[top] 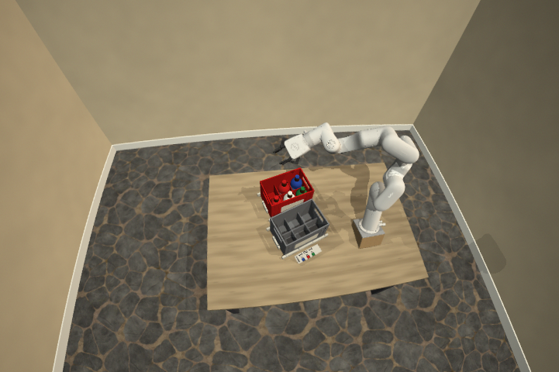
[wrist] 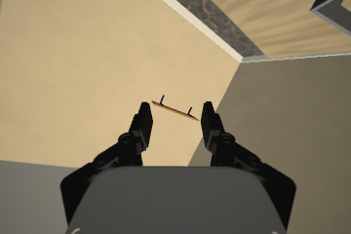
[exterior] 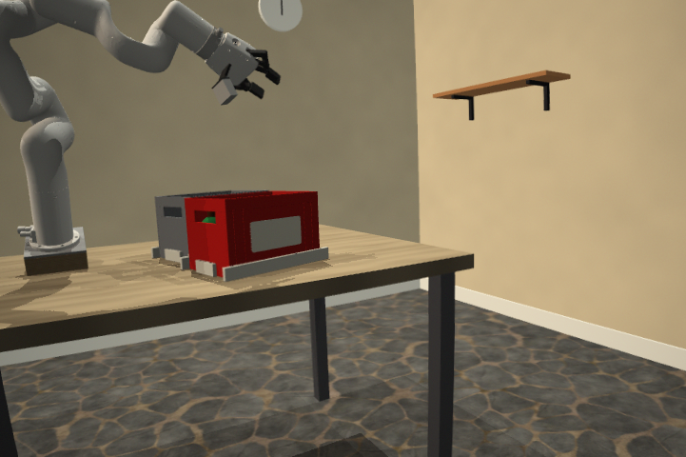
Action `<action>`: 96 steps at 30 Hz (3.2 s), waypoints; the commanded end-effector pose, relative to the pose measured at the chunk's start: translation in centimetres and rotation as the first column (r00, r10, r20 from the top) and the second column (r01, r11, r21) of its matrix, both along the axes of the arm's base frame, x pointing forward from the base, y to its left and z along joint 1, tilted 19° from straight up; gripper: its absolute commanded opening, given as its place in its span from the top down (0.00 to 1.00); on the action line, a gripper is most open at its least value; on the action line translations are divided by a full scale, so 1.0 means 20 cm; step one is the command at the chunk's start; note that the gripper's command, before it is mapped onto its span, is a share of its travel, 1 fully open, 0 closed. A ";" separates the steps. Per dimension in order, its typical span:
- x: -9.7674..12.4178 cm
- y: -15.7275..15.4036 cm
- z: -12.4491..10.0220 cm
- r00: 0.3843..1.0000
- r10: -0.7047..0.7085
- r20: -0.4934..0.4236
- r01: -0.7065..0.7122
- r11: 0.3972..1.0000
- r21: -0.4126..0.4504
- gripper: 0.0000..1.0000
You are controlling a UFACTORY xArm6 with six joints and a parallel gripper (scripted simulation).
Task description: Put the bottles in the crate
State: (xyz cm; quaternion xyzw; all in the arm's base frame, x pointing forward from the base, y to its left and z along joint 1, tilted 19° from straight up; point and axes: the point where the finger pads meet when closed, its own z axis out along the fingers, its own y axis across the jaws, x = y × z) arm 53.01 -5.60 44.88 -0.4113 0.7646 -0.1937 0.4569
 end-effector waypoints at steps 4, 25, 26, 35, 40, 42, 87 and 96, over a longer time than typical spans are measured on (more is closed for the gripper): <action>0.03 0.10 -0.02 0.998 0.059 -0.031 -0.059 0.998 -0.015 0.35; 0.09 0.50 -0.15 0.951 0.266 -0.157 -0.277 0.959 -0.056 0.35; 0.09 0.52 -0.16 0.951 0.266 -0.157 -0.277 0.959 -0.056 0.35; 0.09 0.70 -0.23 0.905 0.362 -0.225 -0.386 0.919 -0.074 0.35; 0.08 0.77 -0.25 0.894 0.379 -0.238 -0.407 0.910 -0.077 0.35; 0.08 0.82 -0.27 0.894 0.379 -0.238 -0.407 0.910 -0.077 0.35; -0.15 1.59 -0.60 0.631 0.606 -0.484 -0.732 0.672 -0.113 0.35; -0.25 1.74 -0.68 0.528 0.637 -0.562 -0.813 0.570 -0.117 0.35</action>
